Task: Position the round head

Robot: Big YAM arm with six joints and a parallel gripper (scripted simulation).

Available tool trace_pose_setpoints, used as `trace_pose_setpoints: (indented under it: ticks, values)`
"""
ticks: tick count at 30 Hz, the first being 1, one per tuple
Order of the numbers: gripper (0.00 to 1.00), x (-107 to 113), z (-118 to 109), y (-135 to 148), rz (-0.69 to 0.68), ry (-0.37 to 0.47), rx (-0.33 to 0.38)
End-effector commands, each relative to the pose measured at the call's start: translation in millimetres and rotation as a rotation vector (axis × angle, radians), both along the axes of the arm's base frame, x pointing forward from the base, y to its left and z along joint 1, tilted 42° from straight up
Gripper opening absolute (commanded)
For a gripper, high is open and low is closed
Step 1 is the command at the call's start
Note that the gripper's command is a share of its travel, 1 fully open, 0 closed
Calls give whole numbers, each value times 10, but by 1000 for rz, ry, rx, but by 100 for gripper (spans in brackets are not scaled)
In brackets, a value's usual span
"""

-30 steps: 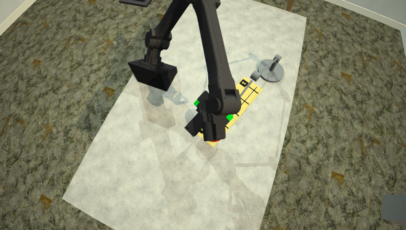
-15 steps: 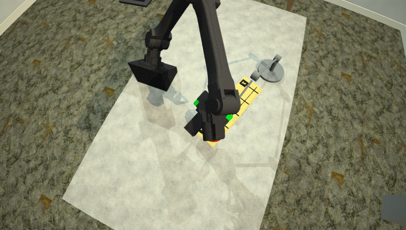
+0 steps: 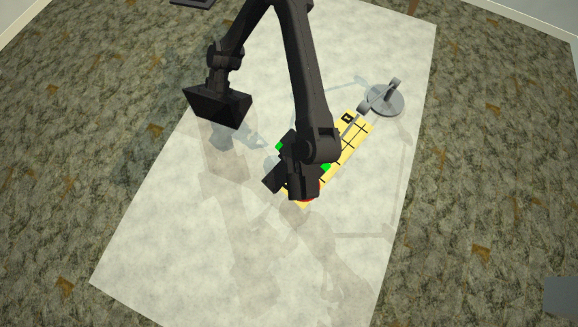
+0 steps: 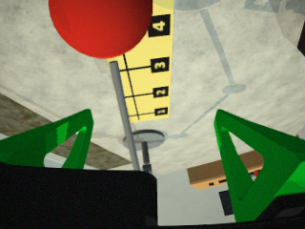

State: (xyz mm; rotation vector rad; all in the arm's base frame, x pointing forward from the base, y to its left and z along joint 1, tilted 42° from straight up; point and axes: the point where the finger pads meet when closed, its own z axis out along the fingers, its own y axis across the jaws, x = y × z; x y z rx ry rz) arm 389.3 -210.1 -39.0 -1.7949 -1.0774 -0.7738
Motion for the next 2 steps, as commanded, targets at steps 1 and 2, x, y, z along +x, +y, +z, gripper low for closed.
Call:
trace_pose_setpoints:
  ticks: [1,2]
  values:
    - [100,27,33,-52,-4,-11,-11]
    - [100,26,32,-50,-4,-11,-11]
